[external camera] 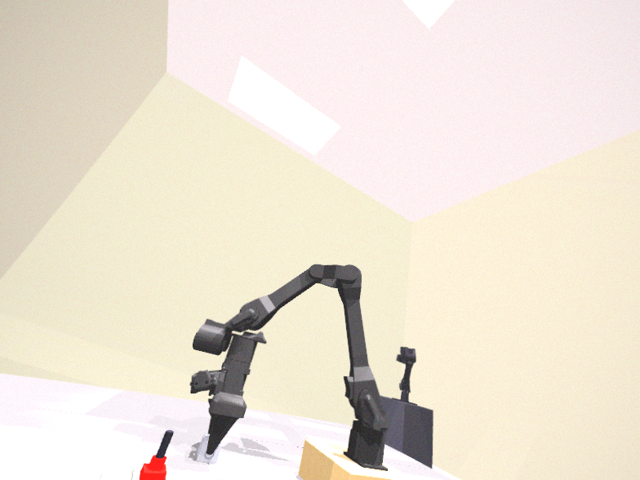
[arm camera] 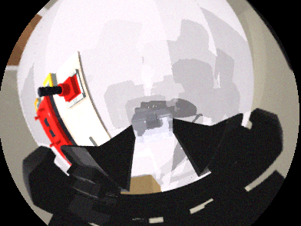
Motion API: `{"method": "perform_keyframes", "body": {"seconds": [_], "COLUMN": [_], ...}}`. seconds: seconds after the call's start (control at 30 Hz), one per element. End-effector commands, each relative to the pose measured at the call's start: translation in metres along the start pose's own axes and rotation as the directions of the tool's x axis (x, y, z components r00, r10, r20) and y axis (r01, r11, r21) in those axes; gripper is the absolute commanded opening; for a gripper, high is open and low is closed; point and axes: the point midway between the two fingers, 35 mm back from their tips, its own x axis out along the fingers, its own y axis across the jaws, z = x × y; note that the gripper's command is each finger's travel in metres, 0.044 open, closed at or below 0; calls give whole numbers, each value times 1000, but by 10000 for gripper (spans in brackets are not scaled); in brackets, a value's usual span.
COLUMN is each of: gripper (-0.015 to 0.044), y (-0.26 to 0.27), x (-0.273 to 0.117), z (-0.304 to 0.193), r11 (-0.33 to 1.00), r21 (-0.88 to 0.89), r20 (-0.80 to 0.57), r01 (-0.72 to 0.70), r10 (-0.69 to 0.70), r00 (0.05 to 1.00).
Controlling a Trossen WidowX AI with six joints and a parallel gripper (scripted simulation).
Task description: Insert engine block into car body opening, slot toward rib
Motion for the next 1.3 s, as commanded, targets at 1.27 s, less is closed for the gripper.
{"method": "perform_keyframes", "body": {"seconds": [1.27], "gripper": [0], "y": [7], "x": [-107], "z": [4], "r11": [1000], "r21": [-3], "r20": [1], "r01": [-2], "r10": [2], "r00": [1000]}}
